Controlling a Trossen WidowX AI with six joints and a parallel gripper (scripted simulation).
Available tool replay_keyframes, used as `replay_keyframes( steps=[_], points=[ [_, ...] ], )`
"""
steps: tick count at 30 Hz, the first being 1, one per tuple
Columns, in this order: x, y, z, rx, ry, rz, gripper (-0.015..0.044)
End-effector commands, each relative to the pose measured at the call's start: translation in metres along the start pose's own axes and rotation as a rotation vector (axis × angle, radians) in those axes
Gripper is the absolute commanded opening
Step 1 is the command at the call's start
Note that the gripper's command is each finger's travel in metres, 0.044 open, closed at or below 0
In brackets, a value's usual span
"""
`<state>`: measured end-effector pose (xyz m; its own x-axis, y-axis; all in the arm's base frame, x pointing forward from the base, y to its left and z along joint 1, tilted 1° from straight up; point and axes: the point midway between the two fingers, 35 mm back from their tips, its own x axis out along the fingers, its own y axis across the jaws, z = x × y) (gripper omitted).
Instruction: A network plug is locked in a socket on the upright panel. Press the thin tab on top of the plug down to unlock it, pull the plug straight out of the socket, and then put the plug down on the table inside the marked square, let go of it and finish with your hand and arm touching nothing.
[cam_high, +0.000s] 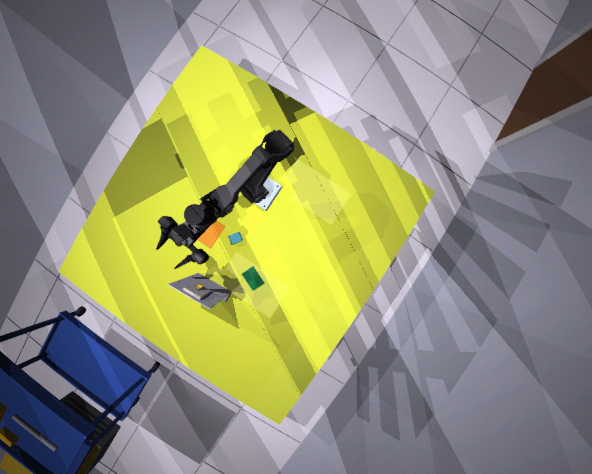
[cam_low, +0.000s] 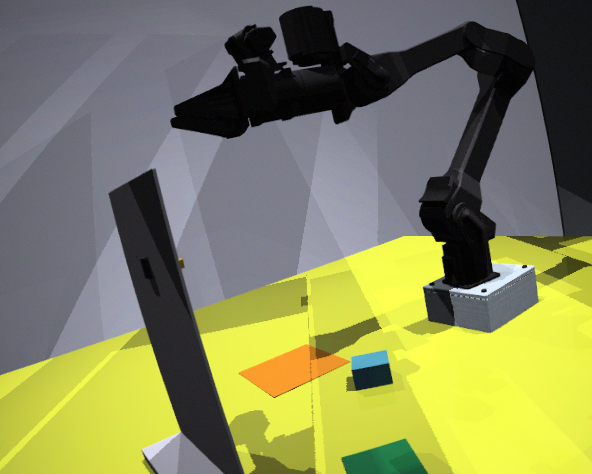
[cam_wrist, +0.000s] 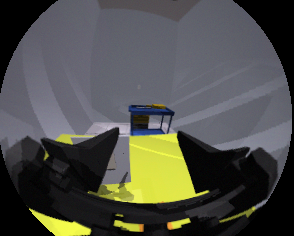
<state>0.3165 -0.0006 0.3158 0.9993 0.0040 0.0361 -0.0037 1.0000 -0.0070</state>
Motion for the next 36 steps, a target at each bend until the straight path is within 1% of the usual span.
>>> replay_keyframes(
  steps=[1, 9, 10, 23, 36],
  points=[
    [0.0, 0.0, -0.001, 0.006, 0.0, 0.002, 0.0374],
    [0.001, 0.011, -0.026, 0.255, 0.01, 0.084, 0.0164],
    [0.001, 0.012, -0.03, 0.289, 0.013, 0.095, 0.0156],
    [-0.008, 0.033, -0.075, 0.738, 0.09, 0.242, 0.0156],
    [-0.032, 0.053, -0.118, 1.176, 0.239, 0.362, 0.0156]
  ],
)
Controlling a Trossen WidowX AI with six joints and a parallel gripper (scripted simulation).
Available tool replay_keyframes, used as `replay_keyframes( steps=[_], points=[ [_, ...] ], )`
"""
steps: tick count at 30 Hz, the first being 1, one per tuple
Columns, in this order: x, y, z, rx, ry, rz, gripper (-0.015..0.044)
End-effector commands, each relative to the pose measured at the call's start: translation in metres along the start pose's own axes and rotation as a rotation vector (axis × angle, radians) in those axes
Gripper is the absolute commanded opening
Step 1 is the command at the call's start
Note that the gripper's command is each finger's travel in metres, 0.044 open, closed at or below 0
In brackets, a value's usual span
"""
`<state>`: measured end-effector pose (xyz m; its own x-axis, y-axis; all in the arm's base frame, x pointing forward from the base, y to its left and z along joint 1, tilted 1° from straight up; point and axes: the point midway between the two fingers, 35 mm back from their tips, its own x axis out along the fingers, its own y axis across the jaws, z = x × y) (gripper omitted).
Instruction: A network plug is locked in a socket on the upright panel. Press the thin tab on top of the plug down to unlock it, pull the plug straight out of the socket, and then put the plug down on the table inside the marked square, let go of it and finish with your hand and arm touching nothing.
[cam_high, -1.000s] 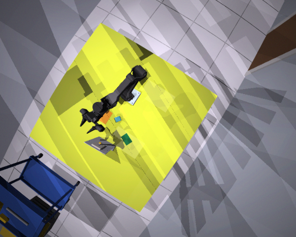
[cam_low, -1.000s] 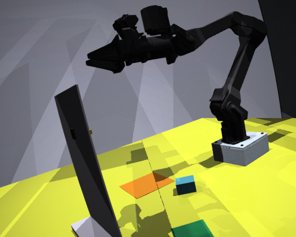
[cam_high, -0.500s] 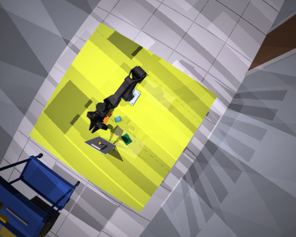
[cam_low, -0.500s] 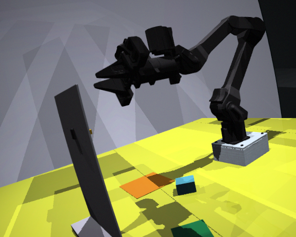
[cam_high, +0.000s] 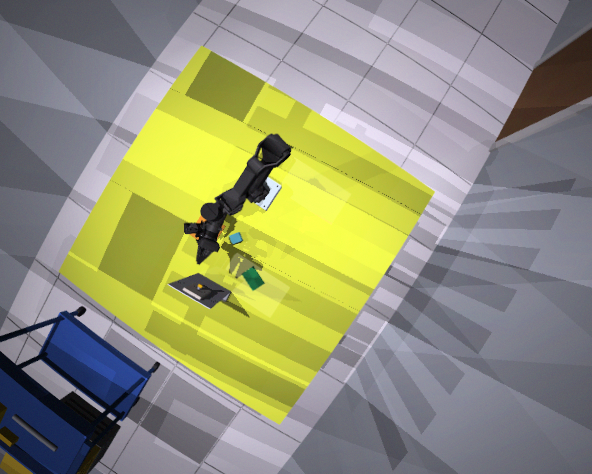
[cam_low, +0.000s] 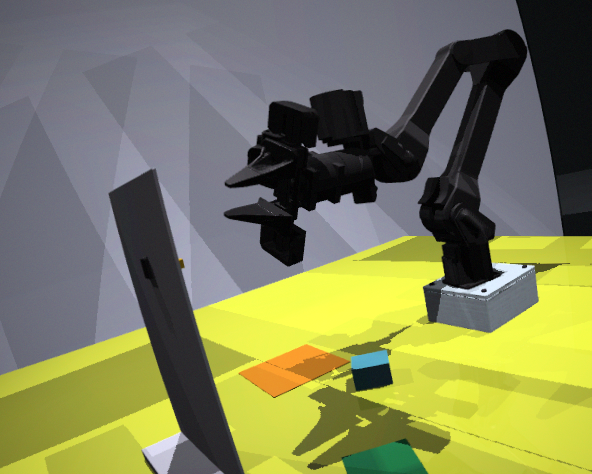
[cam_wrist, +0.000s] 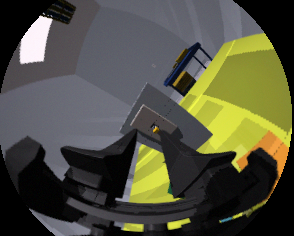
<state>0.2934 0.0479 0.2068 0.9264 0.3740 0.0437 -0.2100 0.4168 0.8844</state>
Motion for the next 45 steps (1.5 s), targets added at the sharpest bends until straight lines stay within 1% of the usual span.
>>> replay_keyframes(
  steps=[1, 11, 17, 41, 45],
  points=[
    [-0.005, -0.008, -0.013, 0.121, 0.041, 0.01, 0.0156],
    [-0.025, -0.022, -0.047, 0.462, 0.159, 0.03, 0.0156],
    [-0.026, -0.022, -0.049, 0.485, 0.167, 0.03, 0.0156],
    [0.031, -0.025, -0.044, 0.485, 0.166, 0.035, 0.0156],
    [0.034, -0.025, -0.044, 0.485, 0.166, 0.035, 0.0156]
  ],
)
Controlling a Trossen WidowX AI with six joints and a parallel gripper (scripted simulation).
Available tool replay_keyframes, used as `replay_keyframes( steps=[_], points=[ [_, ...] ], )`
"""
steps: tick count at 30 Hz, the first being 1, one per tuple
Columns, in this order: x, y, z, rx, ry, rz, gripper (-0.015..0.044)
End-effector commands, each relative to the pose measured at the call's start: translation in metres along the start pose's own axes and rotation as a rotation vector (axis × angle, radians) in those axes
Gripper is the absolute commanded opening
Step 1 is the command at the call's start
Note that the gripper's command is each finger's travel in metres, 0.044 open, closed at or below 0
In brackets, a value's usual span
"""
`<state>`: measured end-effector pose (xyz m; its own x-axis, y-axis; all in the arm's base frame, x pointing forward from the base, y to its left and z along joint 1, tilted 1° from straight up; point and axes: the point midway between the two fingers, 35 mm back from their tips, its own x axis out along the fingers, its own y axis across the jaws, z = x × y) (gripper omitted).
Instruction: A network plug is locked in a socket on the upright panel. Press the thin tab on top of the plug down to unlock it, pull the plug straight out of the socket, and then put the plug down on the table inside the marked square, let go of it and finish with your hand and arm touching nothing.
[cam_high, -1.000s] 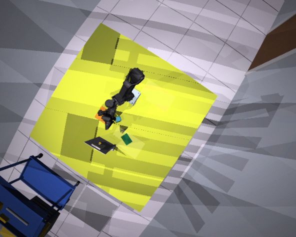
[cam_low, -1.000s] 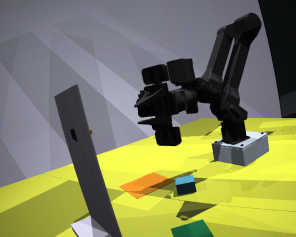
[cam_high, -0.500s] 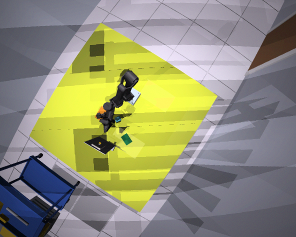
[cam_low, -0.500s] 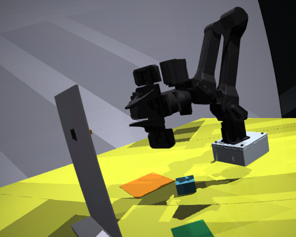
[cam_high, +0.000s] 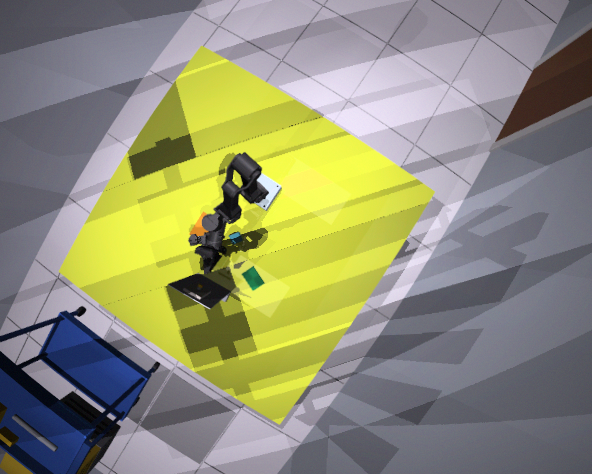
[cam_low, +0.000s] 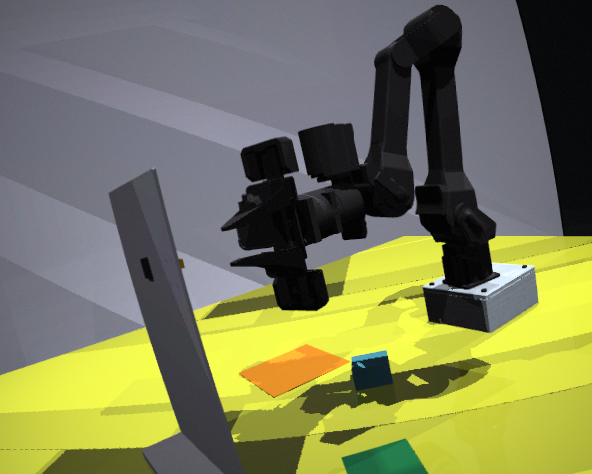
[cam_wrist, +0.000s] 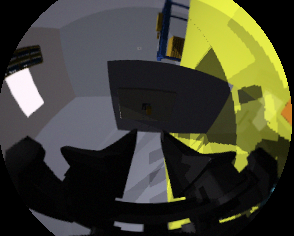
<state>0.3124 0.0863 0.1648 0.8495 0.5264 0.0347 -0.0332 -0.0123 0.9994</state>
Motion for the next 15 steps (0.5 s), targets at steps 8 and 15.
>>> replay_keyframes(
  steps=[8, 15],
  points=[
    [0.015, 0.002, 0.005, 0.002, -0.003, 0.004, 0.0156],
    [0.025, 0.003, 0.008, 0.002, -0.003, 0.005, 0.0156]
  ],
)
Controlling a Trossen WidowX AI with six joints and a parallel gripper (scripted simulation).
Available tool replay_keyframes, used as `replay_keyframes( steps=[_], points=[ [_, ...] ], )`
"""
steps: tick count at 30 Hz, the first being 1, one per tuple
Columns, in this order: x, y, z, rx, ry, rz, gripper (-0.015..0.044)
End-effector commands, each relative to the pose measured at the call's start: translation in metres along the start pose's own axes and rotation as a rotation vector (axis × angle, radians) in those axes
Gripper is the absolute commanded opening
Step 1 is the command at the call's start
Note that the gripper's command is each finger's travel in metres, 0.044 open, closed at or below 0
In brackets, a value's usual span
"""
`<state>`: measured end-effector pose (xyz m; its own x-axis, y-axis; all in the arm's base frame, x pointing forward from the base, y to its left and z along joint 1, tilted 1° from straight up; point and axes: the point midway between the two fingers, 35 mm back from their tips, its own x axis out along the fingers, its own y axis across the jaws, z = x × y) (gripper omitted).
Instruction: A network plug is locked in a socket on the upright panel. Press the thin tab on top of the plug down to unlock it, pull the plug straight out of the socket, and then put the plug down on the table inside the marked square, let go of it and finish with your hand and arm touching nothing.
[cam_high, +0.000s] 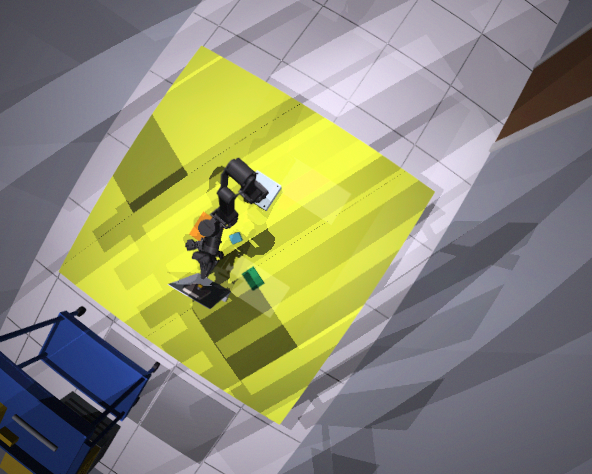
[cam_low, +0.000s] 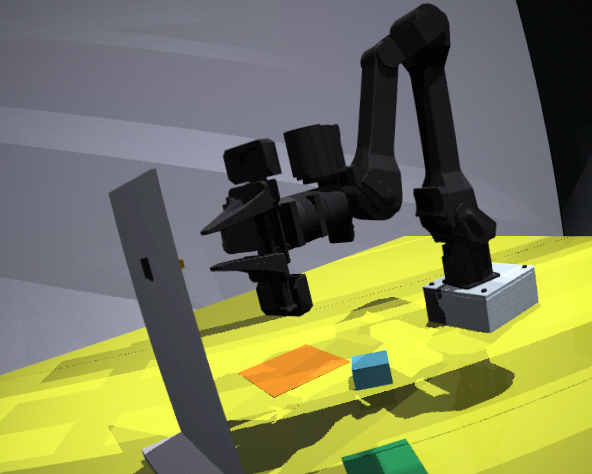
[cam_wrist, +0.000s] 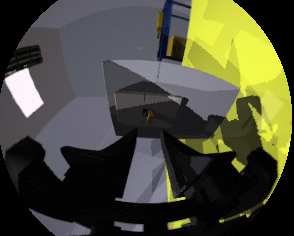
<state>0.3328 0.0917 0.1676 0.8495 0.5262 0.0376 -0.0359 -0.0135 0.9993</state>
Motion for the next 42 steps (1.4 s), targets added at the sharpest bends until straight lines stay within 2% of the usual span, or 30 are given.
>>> replay_keyframes(
  steps=[1, 25, 26, 42],
  points=[
    [0.006, 0.001, 0.002, 0.002, -0.003, 0.002, 0.0156],
    [0.04, 0.0, 0.011, 0.002, -0.003, 0.005, 0.0156],
    [0.04, 0.0, 0.011, 0.002, -0.003, 0.005, 0.013],
    [0.04, 0.0, 0.011, 0.002, -0.003, 0.005, 0.0023]
  ],
)
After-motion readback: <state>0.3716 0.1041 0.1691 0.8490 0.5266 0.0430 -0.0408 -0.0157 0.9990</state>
